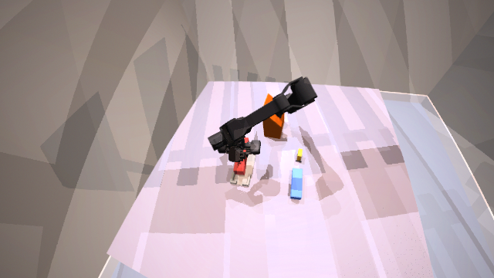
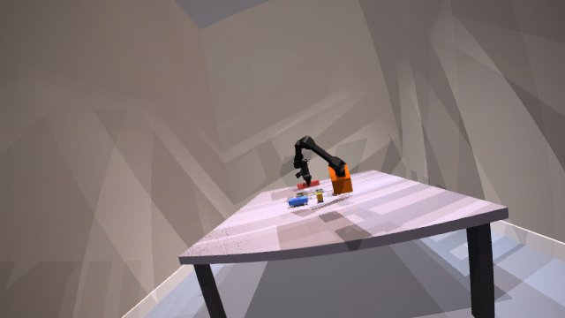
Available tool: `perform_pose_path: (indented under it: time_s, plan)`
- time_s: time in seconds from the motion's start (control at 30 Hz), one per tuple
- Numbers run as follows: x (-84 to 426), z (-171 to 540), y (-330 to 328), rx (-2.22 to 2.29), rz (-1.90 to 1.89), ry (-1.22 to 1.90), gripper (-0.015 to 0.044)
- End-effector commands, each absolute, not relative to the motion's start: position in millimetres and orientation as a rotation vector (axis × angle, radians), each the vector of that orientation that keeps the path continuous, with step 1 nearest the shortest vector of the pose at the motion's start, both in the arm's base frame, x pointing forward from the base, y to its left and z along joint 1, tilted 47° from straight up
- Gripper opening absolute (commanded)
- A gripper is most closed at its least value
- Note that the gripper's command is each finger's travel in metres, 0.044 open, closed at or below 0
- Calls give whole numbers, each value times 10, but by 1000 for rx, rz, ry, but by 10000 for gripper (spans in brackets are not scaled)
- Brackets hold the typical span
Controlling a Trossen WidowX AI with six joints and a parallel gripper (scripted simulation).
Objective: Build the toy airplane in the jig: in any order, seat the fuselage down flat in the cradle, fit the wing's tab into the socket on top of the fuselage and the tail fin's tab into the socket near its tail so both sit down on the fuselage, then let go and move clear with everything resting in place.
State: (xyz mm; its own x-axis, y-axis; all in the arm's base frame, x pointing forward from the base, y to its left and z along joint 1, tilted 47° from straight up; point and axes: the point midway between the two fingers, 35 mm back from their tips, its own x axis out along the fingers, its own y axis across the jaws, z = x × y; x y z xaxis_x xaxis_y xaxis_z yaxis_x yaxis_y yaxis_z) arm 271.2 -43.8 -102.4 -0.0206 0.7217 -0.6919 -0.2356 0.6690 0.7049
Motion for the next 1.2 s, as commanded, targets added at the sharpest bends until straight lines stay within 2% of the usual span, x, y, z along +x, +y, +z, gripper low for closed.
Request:
perform_pose_path:
  time_s: [0.0,0.87,1.03,1.17]
  plan:
    - [2711,-1057,-420,436,802,1396,195]
    - [2697,-1315,-166,437,804,1396,195]
    - [2699,-1300,-177,427,807,1399,161]
    - [2699,-1300,-177,427,807,1399,56]
